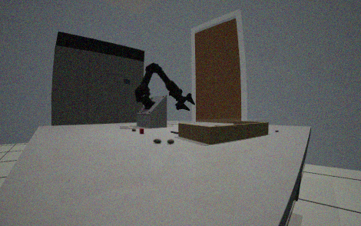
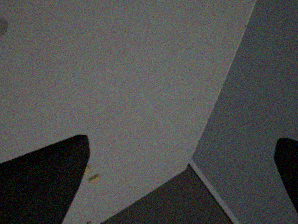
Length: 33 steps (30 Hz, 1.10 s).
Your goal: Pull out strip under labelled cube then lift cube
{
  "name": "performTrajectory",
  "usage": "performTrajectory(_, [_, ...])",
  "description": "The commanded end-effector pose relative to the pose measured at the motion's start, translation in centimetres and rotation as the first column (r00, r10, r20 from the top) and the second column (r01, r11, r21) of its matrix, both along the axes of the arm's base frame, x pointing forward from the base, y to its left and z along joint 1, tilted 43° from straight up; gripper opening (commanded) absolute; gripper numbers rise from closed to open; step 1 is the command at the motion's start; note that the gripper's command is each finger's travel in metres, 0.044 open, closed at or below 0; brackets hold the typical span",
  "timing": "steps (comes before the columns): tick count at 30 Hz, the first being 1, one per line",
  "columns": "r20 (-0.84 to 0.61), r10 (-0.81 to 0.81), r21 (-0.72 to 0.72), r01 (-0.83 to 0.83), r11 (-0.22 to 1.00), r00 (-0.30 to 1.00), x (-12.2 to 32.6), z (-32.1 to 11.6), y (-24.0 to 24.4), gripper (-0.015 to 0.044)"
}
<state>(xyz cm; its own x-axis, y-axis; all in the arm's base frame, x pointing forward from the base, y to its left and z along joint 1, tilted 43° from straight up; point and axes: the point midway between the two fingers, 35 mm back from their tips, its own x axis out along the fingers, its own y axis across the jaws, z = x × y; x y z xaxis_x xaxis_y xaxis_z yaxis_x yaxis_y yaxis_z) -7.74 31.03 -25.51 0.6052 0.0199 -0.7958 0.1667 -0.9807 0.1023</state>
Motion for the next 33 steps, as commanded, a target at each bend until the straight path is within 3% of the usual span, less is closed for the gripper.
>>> performTrajectory(1, [-0.001,-0.005,0.004,0.005,1.000,1.000,0.1,0.1,0.1,0.0400])
performTrajectory(5, [-0.023,-0.125,0.101,0.126,0.987,0.992,2.2,1.9,1.5,0.0400])
performTrajectory(9, [-0.087,-0.351,0.284,0.361,0.888,0.932,7.1,5.5,3.6,0.0400])
performTrajectory(14, [-0.200,-0.577,0.478,0.593,0.648,0.792,14.4,10.3,4.4,0.0400])
performTrajectory(19, [-0.334,-0.722,0.619,0.718,0.317,0.606,21.8,15.0,3.0,0.0400])
performTrajectory(26, [-0.533,-0.776,0.713,0.673,-0.196,0.339,30.9,21.2,-2.9,0.0400])
performTrajectory(33, [-0.722,-0.677,0.672,0.373,-0.639,0.142,36.9,27.0,-12.6,0.0400])
